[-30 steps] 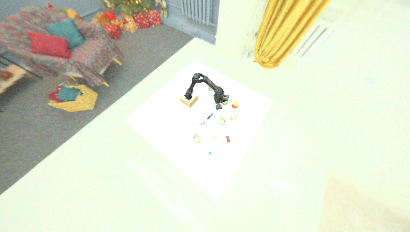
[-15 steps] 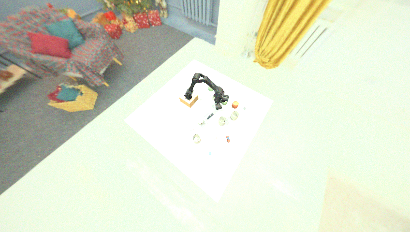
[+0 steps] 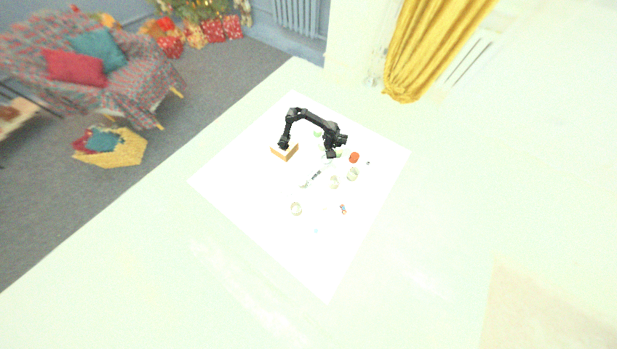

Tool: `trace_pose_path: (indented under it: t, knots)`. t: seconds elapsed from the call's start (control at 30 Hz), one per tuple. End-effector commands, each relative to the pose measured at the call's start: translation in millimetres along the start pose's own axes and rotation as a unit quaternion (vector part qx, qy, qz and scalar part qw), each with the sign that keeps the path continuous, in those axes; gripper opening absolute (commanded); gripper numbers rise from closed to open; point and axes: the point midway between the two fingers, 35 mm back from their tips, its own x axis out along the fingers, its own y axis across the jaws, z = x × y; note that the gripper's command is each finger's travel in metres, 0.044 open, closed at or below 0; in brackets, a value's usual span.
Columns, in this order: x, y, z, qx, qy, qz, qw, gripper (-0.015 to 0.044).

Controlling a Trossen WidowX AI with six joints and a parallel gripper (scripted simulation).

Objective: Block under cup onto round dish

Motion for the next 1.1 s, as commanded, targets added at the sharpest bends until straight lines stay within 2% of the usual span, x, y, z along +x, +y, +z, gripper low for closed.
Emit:
trace_pose_path:
  t: [0.0,0.3,1.07]
  knots:
    - [-8,1,-2,0.000,0.003,0.001,1.000,0.0000]
    - [1,-32,-19,0.001,0.001,-0.001,1.000,0.0000]
    - [29,-128,-104,-0.010,-0.004,-0.022,1.000,0.0000]
